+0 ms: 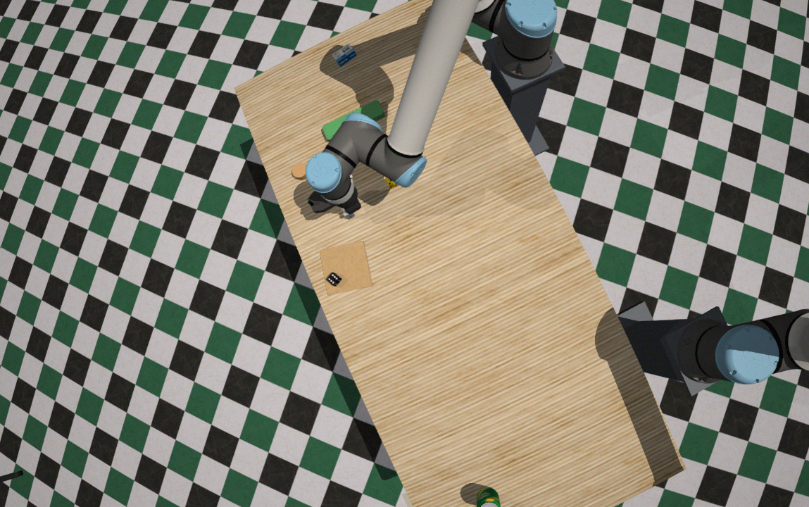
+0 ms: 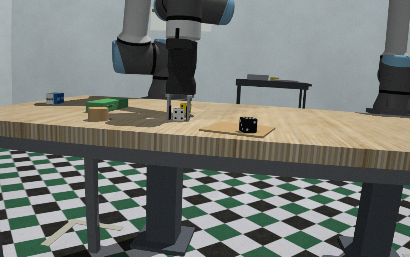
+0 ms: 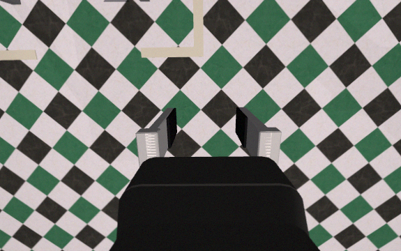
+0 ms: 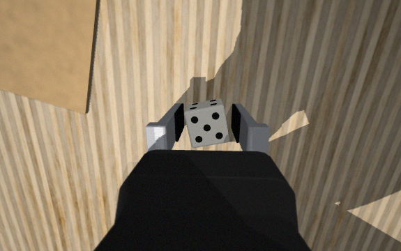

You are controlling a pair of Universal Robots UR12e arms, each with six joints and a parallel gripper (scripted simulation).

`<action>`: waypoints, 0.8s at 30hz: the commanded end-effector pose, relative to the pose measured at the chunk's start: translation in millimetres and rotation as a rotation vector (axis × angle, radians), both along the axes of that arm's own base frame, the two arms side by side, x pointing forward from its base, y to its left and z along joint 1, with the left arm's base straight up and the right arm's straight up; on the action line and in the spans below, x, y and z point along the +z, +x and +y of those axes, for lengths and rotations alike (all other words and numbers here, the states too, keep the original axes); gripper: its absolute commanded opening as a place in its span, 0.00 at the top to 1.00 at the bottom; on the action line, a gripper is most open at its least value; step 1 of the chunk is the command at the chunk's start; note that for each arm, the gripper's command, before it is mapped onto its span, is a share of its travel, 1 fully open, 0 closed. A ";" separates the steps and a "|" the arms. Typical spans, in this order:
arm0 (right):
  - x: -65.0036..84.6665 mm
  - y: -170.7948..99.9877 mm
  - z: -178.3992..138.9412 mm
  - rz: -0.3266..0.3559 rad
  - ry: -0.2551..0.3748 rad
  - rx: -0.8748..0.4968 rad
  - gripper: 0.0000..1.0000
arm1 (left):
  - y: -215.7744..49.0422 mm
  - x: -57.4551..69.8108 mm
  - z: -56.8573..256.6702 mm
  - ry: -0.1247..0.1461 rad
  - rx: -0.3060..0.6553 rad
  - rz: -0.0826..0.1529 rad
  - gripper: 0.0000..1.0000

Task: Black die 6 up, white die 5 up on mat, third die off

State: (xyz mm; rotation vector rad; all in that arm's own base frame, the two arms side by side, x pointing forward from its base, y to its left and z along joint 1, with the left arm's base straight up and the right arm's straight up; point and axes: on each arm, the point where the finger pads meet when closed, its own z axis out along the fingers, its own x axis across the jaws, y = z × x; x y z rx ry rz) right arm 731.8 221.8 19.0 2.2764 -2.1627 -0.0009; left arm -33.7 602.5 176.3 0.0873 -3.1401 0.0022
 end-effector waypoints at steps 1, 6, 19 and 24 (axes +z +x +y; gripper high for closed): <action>0.5 0.6 0.3 -0.002 0.001 0.000 0.13 | 0.1 0.7 0.6 0.001 0.000 0.000 0.00; 0.5 0.6 0.3 -0.002 0.001 0.000 0.13 | 0.1 0.7 0.6 0.001 0.000 0.000 0.00; 0.5 0.6 0.3 -0.002 0.001 0.000 0.43 | 0.1 0.7 0.6 0.001 0.000 0.000 0.00; 0.5 0.6 0.3 -0.002 0.001 0.000 0.43 | 0.1 0.7 0.6 0.001 0.000 0.000 0.00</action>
